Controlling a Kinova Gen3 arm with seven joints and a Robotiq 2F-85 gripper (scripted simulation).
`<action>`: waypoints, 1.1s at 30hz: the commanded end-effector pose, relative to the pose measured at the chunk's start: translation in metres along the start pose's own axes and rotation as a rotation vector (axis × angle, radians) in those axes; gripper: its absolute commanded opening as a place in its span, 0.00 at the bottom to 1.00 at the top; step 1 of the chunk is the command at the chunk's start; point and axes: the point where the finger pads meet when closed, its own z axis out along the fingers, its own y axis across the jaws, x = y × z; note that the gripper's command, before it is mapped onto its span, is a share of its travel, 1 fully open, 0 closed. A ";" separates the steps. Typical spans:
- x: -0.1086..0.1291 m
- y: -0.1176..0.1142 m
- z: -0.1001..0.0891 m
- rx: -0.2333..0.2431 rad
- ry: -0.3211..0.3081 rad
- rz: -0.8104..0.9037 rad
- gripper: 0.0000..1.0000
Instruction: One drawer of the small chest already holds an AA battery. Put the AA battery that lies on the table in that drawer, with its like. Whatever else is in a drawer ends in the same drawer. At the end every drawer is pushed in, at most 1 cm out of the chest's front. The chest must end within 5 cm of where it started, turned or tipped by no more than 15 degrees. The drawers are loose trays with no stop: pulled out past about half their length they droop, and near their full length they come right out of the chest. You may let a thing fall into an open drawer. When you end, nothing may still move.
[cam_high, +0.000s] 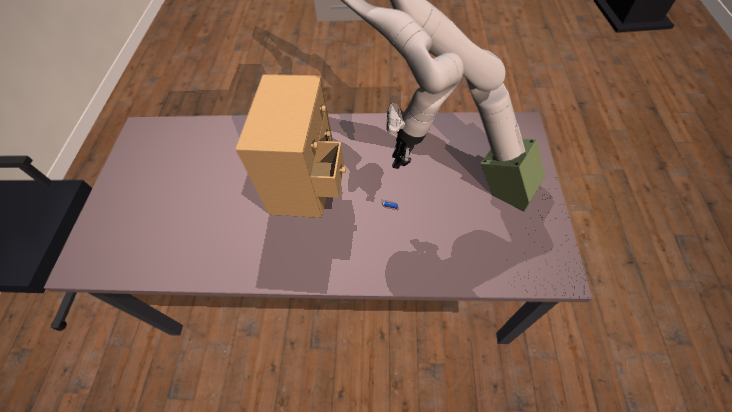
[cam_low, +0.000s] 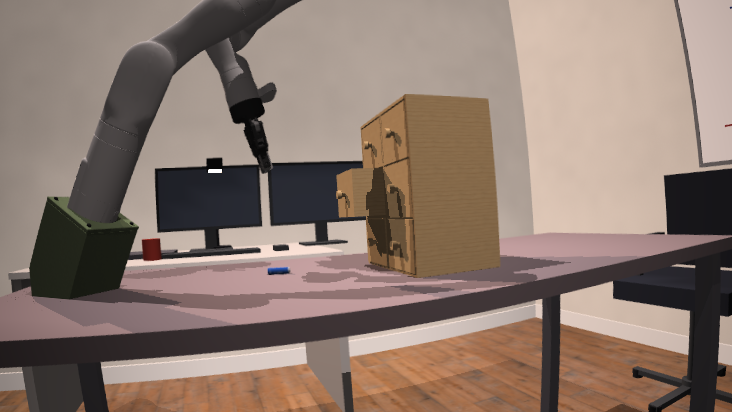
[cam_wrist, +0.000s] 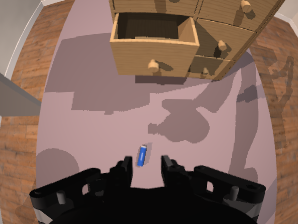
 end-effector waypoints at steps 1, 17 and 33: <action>0.010 0.008 -0.011 -0.006 -0.039 0.053 0.33; -0.008 0.007 -0.057 0.007 -0.268 0.053 0.33; -0.010 0.007 -0.062 0.009 -0.292 0.052 0.33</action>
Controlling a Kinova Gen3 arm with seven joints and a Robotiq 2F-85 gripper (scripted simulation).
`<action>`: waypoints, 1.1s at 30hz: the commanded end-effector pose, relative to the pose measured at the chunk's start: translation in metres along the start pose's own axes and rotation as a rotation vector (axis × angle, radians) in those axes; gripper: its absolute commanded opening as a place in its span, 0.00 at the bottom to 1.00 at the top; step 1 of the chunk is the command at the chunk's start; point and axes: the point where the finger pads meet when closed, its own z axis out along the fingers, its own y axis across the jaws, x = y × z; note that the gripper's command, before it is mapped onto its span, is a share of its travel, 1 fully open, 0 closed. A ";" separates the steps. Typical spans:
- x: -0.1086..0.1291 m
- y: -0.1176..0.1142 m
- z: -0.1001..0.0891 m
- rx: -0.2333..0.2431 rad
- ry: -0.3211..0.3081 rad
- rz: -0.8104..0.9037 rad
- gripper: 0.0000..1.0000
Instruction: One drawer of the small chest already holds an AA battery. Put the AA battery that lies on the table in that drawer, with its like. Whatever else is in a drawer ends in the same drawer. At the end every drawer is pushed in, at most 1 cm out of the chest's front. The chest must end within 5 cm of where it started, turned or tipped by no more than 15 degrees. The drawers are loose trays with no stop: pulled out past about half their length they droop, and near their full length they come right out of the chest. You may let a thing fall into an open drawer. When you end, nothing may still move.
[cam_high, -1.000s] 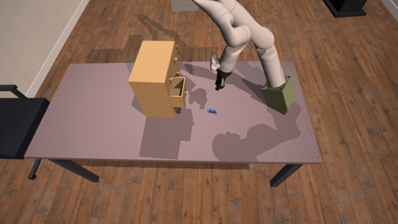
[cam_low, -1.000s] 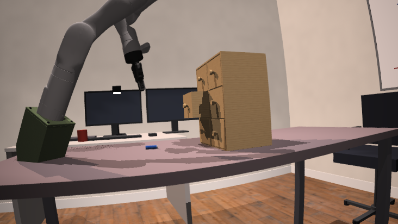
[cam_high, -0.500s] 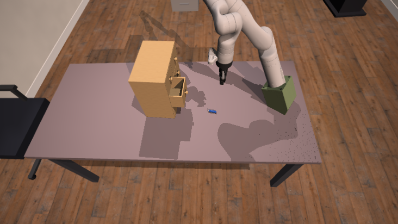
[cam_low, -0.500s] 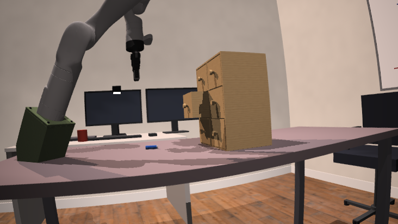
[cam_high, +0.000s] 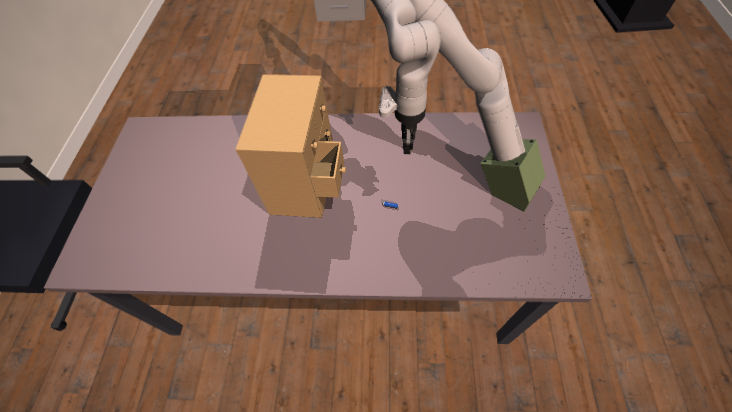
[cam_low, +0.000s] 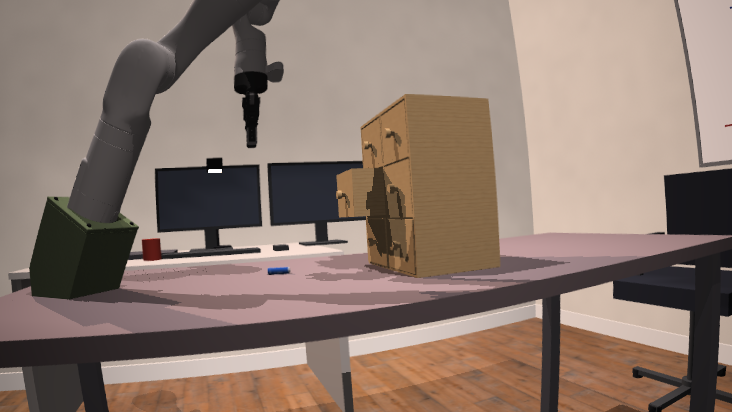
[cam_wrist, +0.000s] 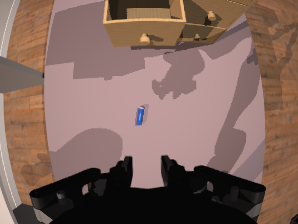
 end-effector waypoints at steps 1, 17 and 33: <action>0.000 0.000 0.000 0.000 0.000 0.001 0.33; 0.000 0.000 0.000 0.000 0.000 0.001 1.00; 0.000 0.000 0.000 0.000 0.000 0.001 1.00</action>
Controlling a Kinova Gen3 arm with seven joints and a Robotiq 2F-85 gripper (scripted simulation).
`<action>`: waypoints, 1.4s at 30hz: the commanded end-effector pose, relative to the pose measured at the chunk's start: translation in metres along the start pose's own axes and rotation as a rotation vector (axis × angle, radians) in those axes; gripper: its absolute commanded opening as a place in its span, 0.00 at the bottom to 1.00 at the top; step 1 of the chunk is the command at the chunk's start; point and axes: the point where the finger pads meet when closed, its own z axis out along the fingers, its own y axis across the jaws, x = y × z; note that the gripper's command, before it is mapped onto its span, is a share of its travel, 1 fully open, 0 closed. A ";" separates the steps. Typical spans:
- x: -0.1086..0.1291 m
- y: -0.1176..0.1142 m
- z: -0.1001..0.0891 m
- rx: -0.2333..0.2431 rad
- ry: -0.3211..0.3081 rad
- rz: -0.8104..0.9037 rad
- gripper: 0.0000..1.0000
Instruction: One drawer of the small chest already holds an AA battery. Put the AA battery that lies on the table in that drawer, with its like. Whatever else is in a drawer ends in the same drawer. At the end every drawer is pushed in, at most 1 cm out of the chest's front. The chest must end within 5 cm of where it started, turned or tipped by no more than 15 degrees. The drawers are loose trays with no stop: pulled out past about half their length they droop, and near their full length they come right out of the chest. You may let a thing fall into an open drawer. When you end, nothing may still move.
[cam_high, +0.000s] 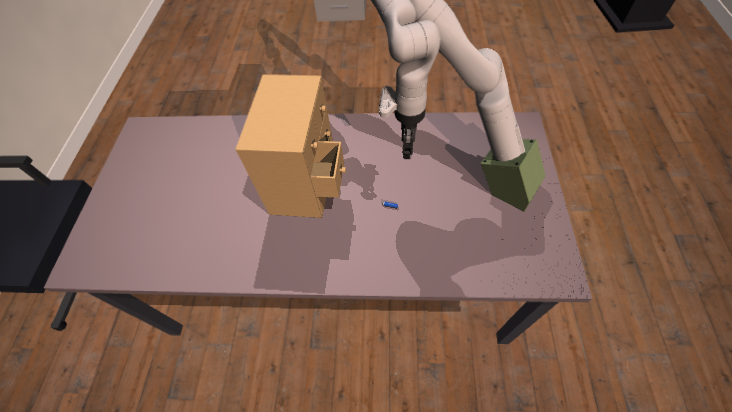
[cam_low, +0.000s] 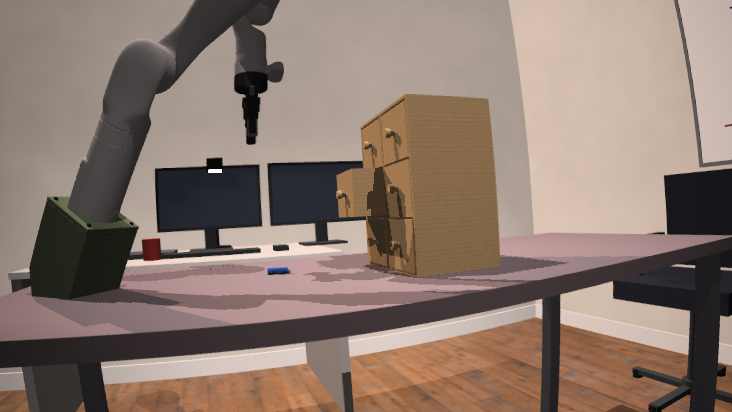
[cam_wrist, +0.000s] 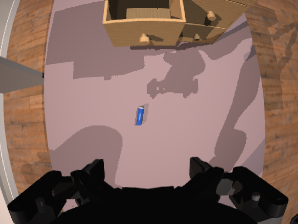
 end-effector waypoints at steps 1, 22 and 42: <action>0.000 0.000 0.000 0.001 0.001 0.000 1.00; 0.000 0.000 -0.060 0.001 0.001 0.000 1.00; 0.000 0.000 -0.100 0.001 0.001 0.000 1.00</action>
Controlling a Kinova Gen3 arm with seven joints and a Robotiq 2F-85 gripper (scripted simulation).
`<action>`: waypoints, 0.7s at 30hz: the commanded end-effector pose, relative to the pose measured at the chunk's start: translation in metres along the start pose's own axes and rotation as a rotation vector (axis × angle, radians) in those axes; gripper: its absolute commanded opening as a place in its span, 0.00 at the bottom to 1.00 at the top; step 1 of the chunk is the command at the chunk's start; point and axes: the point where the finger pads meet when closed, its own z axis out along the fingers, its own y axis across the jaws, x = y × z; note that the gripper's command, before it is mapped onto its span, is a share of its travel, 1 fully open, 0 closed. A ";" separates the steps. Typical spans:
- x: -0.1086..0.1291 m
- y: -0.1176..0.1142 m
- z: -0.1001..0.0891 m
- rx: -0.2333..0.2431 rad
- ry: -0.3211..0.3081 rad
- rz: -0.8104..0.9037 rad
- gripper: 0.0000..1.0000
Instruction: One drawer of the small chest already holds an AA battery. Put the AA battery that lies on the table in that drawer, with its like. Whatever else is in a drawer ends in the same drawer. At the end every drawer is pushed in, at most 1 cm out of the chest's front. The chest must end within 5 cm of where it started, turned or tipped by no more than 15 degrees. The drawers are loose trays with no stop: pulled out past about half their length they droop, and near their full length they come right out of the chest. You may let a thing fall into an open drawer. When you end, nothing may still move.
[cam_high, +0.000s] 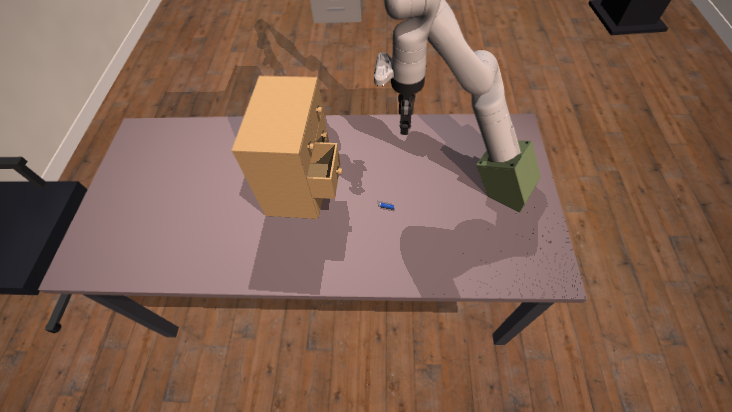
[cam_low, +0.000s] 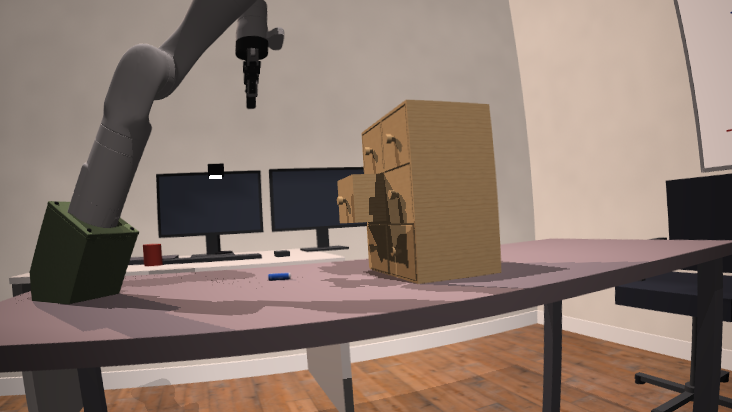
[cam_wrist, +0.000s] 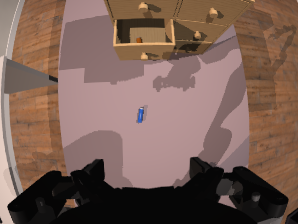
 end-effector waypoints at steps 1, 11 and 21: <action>0.000 -0.001 -0.002 0.002 0.002 0.002 1.00; 0.004 0.000 -0.002 0.002 0.002 0.002 1.00; 0.044 0.012 -0.002 0.002 0.002 0.002 1.00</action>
